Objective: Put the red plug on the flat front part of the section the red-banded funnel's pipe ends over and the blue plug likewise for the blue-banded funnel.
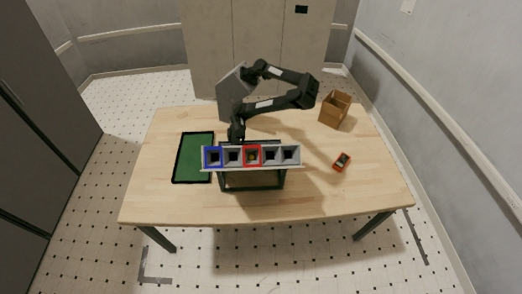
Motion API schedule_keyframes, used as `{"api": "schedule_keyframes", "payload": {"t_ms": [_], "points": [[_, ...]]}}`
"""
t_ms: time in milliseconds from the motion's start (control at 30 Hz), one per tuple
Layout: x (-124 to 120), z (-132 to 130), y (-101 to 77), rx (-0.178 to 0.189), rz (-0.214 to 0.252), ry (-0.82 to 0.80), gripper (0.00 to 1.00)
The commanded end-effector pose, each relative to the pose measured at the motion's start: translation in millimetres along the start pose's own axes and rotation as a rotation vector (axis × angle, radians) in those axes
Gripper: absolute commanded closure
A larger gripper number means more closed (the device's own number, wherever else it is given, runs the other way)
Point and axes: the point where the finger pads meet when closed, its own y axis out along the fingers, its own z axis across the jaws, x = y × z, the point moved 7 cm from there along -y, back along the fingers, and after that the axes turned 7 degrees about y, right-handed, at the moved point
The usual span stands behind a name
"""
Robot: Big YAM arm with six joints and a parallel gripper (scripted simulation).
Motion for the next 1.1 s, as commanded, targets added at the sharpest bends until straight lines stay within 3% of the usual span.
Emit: {"api": "schedule_keyframes", "payload": {"t_ms": [0,433,933,1067], "points": [[-0.6,-0.2,-2.6,-0.003,-0.004,0.003,0.41],[-0.6,-0.2,-2.6,-0.003,-0.004,0.003,0.41],[-1.5,-0.3,-129.6,-0.001,-0.004,0.009,0.41],[-1.3,-0.2,-129.5,0.000,-0.004,0.008,0.41]]}}
